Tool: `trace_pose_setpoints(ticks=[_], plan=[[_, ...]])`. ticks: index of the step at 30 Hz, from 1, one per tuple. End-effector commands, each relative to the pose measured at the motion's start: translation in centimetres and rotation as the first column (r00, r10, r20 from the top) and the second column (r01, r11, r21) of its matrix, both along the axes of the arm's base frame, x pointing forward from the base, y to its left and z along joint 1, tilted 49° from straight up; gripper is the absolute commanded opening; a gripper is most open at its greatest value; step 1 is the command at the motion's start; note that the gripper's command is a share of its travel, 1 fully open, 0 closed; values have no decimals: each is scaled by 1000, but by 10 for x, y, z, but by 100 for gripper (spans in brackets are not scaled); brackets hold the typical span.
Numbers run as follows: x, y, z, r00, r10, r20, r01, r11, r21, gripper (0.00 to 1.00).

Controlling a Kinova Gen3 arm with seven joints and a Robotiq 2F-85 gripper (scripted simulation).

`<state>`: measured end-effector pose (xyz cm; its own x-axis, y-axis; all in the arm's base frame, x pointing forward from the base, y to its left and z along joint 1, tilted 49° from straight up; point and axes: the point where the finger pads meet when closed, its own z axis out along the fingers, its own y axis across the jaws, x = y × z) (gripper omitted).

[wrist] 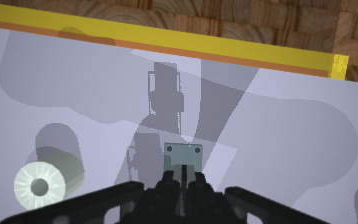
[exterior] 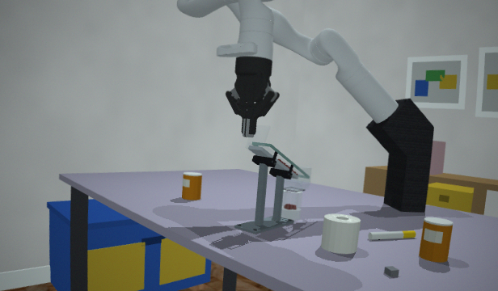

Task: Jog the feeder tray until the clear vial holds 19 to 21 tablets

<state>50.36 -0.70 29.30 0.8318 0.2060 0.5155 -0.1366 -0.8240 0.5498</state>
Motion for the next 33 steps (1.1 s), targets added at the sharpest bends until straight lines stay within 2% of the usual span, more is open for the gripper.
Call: trace_pose_setpoints(ticks=[1,19,25,33], plan=[[-1,0,-1,1000,1,1,-1,1000,-1,0],[-22,-16,-29,1000,1,0,-1,1000,-1,0],[-21,-15,-27,1000,1,1,-1,1000,-1,0],[-2,-1,-2,1000,1,0,-1,1000,-1,0]])
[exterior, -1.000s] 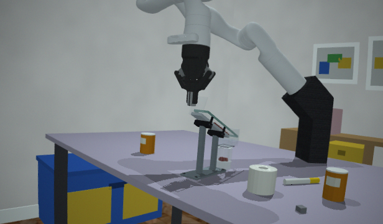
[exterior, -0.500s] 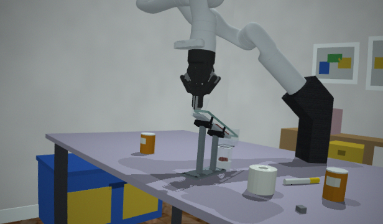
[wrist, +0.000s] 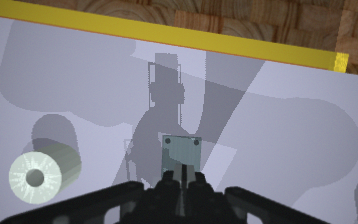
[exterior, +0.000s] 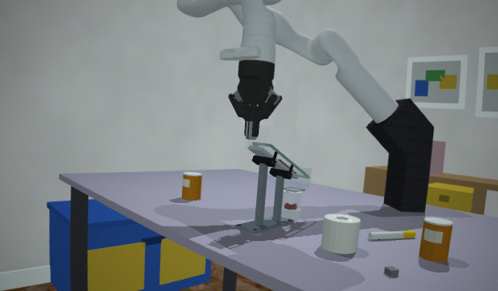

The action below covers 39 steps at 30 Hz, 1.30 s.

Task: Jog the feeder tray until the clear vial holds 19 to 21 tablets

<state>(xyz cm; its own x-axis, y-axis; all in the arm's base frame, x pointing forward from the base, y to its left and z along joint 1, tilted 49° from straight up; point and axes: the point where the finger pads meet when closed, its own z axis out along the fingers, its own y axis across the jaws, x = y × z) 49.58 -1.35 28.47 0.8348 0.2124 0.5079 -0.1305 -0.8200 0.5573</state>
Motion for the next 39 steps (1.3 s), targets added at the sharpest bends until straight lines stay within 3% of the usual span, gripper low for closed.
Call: trace_pose_setpoints(ticks=[1,23,34,39], plan=[[7,6,8,1000,-1,8,1,1000,7,0],[7,7,8,1000,-1,8,1,1000,7,0],[-15,-10,-22,1000,-1,8,1,1000,7,0],[-16,-11,-24,1000,-1,8,1,1000,7,0]])
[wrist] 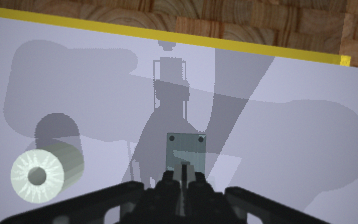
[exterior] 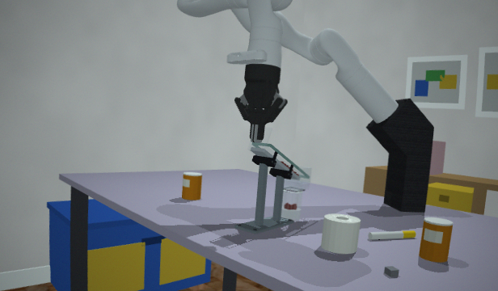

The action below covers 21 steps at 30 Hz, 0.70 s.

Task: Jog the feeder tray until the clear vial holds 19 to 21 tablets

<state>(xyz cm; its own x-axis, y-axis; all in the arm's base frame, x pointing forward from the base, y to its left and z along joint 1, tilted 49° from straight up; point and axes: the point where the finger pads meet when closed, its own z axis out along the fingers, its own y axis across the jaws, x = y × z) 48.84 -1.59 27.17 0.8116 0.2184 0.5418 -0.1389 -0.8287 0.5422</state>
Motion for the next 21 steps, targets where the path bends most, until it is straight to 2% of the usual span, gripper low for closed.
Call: trace_pose_setpoints(ticks=[1,4,12,21], plan=[[-9,-8,-11,999,-16,-30,16,1000,-5,0],[-6,-6,-7,999,-16,-30,16,1000,-5,0],[14,9,20,999,-16,-30,16,1000,-5,0],[15,10,22,999,-16,-30,16,1000,-5,0]])
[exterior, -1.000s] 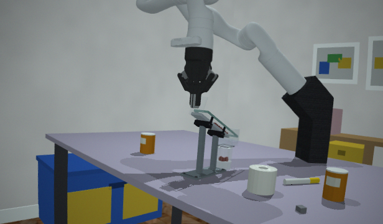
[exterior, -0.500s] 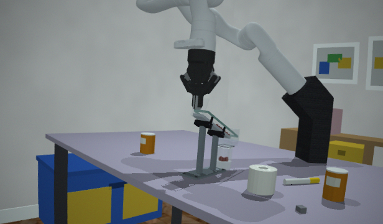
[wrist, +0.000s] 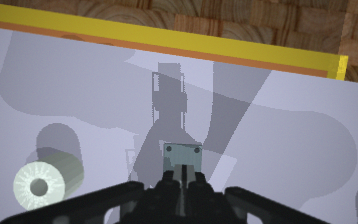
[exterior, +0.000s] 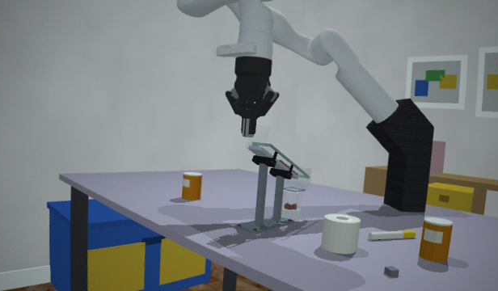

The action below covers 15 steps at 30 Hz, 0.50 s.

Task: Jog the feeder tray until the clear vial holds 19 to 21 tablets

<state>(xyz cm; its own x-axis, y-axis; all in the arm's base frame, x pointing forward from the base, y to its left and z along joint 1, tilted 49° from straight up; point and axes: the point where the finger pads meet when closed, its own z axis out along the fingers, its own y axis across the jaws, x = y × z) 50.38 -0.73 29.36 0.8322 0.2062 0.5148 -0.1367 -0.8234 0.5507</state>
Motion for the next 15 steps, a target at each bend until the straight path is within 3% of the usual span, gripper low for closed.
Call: trace_pose_setpoints(ticks=[1,15], plan=[[0,1,1,1000,2,1,-2,1000,0,0],[-16,-11,-21,1000,2,1,-2,1000,0,0]])
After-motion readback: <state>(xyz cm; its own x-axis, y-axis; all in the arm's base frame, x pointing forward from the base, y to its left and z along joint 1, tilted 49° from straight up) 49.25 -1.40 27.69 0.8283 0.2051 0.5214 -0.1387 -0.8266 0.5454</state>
